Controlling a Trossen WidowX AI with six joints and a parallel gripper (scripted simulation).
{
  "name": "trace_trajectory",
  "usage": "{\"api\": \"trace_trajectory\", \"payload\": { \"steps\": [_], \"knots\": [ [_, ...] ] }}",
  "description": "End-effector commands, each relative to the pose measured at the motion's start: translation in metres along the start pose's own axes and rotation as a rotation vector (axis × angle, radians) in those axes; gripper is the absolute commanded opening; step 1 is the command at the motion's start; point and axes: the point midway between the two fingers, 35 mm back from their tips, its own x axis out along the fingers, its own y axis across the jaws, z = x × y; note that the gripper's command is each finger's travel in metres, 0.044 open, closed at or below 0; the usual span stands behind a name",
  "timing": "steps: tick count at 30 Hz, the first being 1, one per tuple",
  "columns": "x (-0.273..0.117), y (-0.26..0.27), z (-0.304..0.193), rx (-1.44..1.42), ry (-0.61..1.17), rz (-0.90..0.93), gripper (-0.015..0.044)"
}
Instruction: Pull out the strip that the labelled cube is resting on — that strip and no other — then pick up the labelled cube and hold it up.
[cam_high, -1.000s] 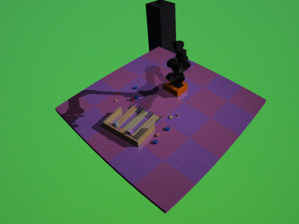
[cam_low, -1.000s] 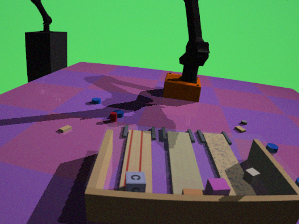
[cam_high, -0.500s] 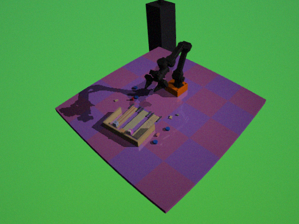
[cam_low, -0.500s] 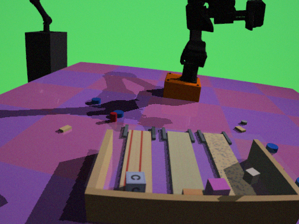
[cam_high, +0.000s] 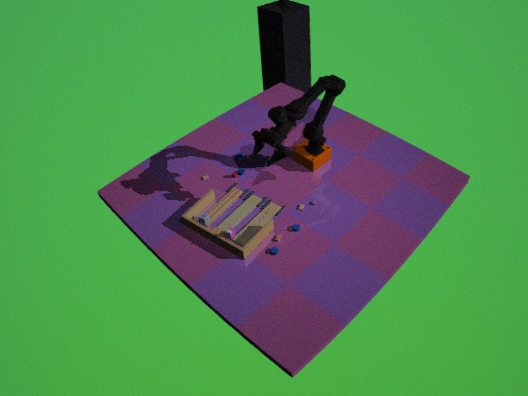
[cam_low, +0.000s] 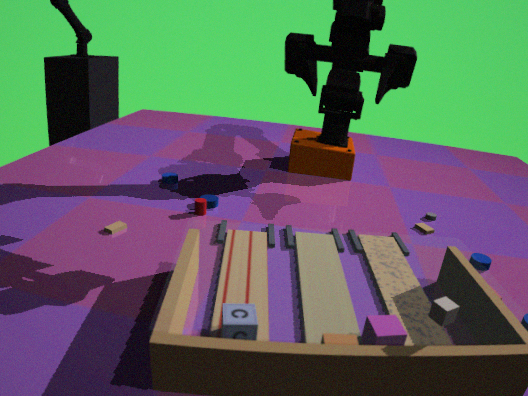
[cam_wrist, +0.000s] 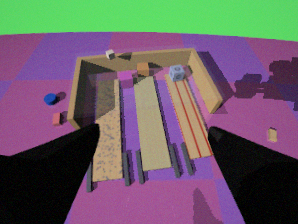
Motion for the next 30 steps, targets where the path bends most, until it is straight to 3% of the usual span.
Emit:
{"api": "trace_trajectory", "payload": {
  "steps": [1,9,24,30],
  "knots": [
    [0.0,0.0,-0.001,-0.006,0.003,0.002,0.04],
    [0.0,0.0,-0.001,-0.006,0.003,0.002,0.04],
    [0.083,-0.054,0.003,-0.125,0.517,-0.028,0.0006],
    [0.115,-0.081,-0.014,-0.154,0.74,0.009,0.0]
  ]
}}
